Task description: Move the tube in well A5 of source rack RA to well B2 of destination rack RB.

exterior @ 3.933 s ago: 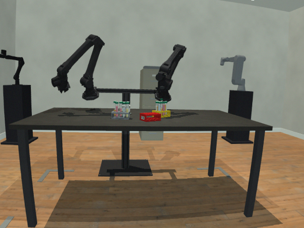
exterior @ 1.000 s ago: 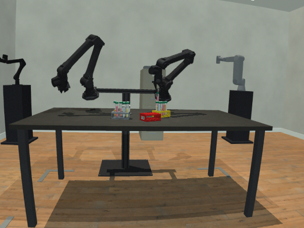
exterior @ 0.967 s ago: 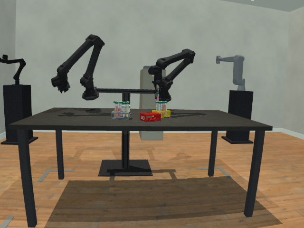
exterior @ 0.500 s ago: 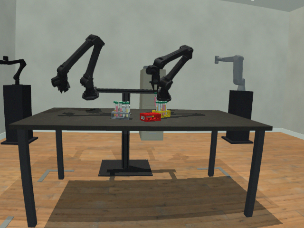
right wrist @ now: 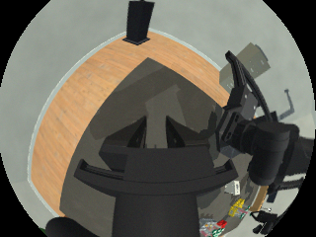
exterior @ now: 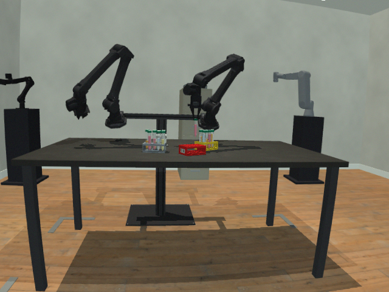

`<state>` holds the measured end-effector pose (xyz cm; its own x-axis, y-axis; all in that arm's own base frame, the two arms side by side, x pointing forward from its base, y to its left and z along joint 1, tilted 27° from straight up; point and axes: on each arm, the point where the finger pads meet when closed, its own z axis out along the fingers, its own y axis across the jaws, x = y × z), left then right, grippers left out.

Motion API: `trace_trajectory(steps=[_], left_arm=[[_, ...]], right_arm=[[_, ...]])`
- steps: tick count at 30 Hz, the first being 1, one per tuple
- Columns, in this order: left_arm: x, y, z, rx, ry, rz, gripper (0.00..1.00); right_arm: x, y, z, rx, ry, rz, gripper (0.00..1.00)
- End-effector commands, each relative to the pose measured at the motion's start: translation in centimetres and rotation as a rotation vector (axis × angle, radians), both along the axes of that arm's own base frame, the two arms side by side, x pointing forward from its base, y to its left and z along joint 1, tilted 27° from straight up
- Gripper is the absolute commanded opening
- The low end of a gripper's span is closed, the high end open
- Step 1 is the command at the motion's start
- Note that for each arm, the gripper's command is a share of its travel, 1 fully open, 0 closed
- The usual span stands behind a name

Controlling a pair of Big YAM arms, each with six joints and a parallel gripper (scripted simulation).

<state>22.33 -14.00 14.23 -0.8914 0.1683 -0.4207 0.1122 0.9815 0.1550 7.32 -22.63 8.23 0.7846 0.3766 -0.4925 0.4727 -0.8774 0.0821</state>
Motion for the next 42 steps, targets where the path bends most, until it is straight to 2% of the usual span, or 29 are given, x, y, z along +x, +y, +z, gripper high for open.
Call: trace_trajectory(steps=[1,25,39,42], left_arm=[[2.7,-2.1,2.8,-0.047,-0.043,0.002,0.00],[8.1,-6.6,5.0,-0.045,-0.043,0.004,0.00],[10.1,-8.2,5.7,-0.033,-0.030,0.006,0.00],[9.8,-8.1,6.9,-0.006,-0.045,-0.090,0.00]], right_arm=[[0.4,-0.5,0.6,-0.014,-0.011,-0.001,0.30],[0.4,-0.5,0.6,-0.014,-0.011,-0.001,0.30],[0.4,-0.5,0.6,-0.014,-0.011,-0.001,0.30],[0.4,-0.5,0.6,-0.014,-0.011,-0.001,0.30]])
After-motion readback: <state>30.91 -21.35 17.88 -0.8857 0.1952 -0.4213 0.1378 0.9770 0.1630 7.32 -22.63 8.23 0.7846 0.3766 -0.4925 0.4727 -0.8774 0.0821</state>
